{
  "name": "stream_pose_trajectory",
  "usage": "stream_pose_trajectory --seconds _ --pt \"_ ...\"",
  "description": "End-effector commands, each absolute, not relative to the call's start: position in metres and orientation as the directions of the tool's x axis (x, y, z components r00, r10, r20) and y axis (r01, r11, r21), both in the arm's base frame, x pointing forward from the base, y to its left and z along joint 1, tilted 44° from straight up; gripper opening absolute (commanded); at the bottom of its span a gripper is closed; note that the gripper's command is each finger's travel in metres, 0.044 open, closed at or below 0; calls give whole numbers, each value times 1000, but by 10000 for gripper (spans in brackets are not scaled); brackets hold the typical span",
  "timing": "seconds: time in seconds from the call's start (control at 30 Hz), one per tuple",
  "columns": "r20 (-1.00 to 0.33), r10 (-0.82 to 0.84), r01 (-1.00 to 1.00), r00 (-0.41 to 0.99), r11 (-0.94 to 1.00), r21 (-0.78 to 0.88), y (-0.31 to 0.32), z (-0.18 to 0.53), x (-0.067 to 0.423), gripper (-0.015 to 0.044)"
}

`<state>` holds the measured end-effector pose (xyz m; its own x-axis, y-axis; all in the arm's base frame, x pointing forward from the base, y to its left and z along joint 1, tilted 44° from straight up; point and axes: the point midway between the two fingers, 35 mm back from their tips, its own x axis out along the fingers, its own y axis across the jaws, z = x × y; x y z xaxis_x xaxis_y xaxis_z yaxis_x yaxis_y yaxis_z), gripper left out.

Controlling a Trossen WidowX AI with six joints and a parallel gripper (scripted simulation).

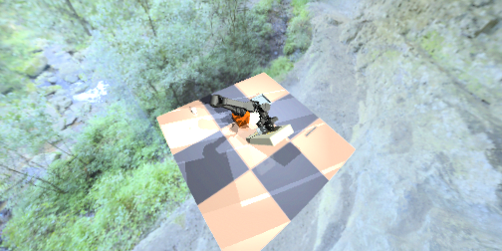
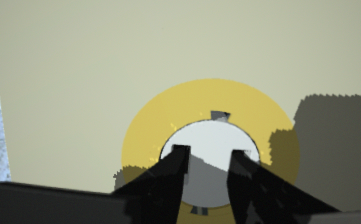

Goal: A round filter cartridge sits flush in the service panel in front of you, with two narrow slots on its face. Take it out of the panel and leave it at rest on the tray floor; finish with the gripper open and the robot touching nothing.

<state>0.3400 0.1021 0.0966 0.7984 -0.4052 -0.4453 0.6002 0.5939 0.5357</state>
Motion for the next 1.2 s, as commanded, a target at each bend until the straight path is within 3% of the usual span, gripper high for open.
stream_pose_trajectory --seconds 0.0,0.47,0.9,1.17 --pt "-457 -410 612 789 585 532 97 91 348 100" --pt "-457 -410 612 789 585 532 96 90 349 100" --pt "-444 -405 599 799 600 531 102 96 341 0" --pt "-456 -410 578 790 747 329 96 90 349 0"
